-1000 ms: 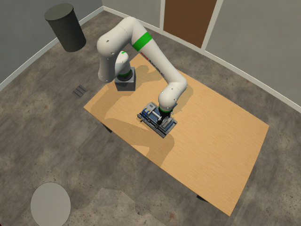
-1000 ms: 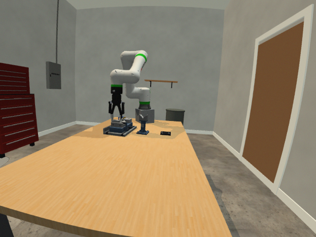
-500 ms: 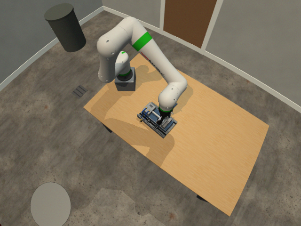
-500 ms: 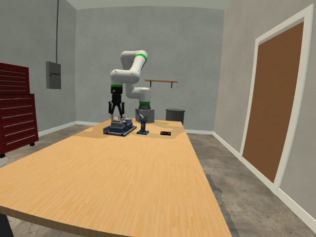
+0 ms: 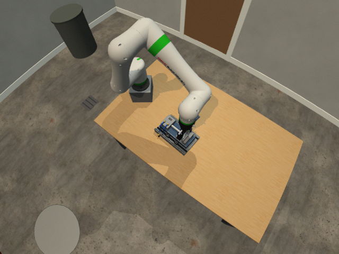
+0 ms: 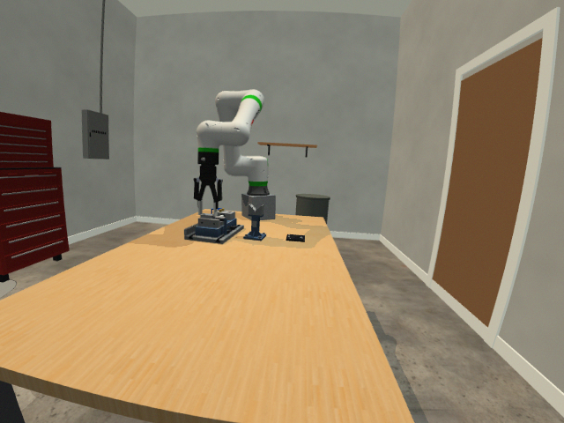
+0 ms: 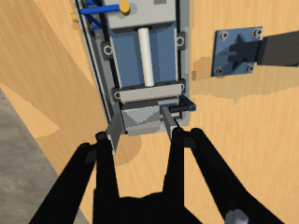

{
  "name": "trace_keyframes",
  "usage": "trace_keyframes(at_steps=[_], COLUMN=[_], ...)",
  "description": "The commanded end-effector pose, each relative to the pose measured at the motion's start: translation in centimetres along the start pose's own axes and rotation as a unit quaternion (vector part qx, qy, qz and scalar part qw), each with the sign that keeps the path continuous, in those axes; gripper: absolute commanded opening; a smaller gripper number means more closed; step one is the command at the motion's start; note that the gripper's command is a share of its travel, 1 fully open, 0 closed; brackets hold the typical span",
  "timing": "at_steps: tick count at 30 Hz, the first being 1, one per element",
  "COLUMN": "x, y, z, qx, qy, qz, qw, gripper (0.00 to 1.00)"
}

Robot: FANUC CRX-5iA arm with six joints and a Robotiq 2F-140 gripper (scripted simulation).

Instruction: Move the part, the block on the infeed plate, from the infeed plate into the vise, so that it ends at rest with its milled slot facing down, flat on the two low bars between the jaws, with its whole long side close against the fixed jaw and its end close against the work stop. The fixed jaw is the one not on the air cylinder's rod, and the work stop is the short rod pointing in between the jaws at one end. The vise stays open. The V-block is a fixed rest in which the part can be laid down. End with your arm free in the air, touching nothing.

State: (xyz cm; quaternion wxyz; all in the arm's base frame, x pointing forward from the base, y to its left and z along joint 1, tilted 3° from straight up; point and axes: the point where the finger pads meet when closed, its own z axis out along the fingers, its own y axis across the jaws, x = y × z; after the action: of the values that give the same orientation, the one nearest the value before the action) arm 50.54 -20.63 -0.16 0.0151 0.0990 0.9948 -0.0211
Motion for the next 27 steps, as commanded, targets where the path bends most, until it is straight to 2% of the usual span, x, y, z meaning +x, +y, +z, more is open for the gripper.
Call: trace_keyframes(at_steps=[1,15,27], x=[0.0,0.0,0.0], y=[0.0,0.0,0.0], z=[-0.6,-4.8,-6.3], qx=[0.000,0.000,0.000], qy=[0.000,0.000,0.000], qz=[0.000,0.000,0.000], qw=[1.000,1.000,1.000], gripper=[0.47,0.47,0.47])
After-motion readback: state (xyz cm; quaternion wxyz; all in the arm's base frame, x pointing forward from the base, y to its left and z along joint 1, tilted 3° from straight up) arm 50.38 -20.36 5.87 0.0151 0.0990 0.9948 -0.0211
